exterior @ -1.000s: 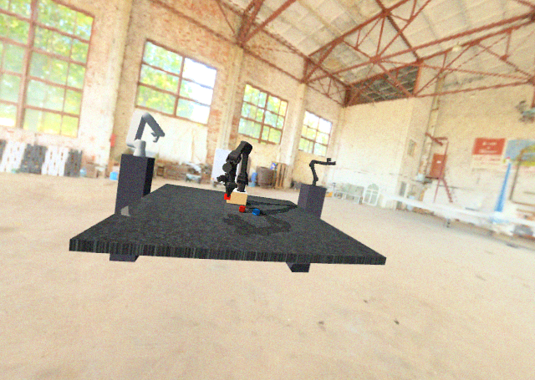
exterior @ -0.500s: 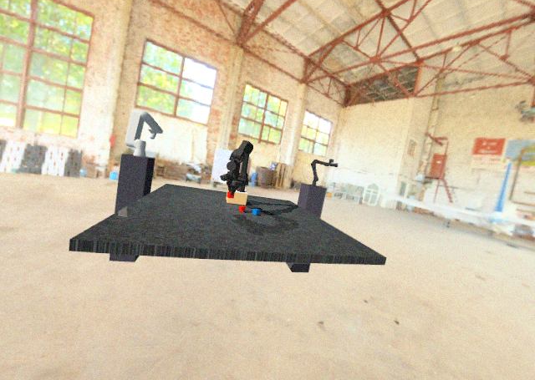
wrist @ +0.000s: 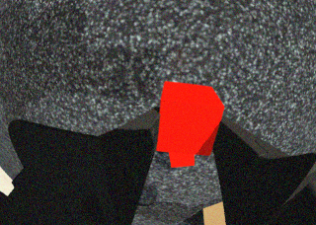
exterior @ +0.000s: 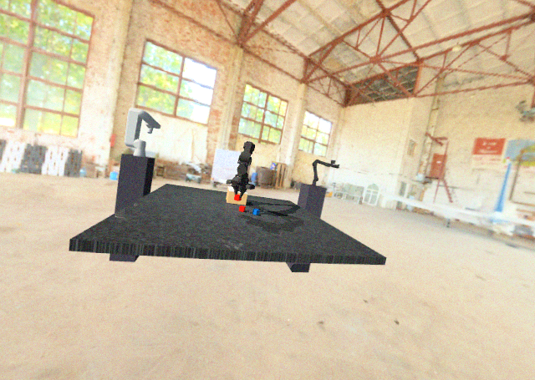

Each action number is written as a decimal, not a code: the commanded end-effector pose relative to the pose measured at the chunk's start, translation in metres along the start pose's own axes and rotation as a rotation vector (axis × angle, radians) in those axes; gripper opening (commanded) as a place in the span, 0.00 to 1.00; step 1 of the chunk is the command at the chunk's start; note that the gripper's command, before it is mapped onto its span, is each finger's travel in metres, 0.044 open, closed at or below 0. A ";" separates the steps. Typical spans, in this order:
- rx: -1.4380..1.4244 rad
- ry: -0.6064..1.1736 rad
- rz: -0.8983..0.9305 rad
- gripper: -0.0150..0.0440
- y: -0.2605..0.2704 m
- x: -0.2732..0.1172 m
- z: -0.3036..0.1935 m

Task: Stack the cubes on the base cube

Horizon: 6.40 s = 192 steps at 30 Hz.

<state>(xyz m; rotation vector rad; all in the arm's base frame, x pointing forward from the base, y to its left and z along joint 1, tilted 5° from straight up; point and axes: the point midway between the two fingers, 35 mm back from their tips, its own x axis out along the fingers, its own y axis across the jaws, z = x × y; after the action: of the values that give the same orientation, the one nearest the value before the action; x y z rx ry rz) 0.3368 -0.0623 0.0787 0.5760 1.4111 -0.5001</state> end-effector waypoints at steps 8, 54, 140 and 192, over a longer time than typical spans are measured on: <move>-0.377 -0.008 0.001 0.43 0.023 0.004 -0.021; -2.082 -0.013 0.007 0.43 0.097 0.028 -0.139; -2.130 -0.007 0.013 0.69 0.094 0.026 -0.141; -1.810 -0.005 -0.001 0.70 -0.015 0.094 -0.107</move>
<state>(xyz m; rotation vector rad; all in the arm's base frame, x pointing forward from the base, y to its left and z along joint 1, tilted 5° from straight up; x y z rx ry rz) 0.2564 -0.0050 -0.0164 -0.8953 1.2857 0.8123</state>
